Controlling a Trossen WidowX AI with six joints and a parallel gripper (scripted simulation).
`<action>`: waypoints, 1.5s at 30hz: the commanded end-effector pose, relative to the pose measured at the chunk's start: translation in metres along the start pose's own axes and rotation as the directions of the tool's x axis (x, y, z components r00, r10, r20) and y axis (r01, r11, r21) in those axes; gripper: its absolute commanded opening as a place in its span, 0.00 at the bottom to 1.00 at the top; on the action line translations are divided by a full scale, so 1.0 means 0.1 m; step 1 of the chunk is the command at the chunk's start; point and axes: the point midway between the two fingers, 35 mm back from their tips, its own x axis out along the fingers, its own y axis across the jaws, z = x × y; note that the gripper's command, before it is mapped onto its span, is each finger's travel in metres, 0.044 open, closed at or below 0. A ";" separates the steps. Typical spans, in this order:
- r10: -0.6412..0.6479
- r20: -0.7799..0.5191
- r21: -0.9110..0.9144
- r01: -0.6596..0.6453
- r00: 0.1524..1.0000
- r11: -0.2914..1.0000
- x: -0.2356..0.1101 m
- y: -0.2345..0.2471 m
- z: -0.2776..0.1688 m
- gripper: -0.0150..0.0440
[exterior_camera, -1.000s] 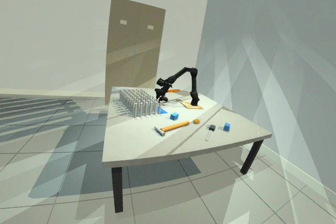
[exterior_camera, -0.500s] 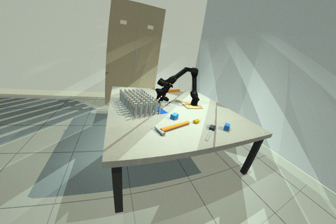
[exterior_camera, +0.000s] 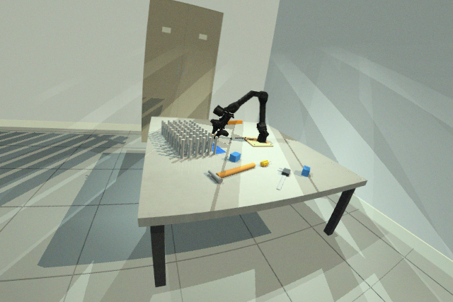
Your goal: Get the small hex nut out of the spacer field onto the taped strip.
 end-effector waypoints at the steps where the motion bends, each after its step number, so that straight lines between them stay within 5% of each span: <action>1: 0.001 0.002 -0.004 -0.001 1.000 1.000 -0.02 0.00 -0.03 0.25; 45: 0.002 -0.002 -0.005 -0.002 1.000 1.000 -0.11 0.00 -0.30 0.25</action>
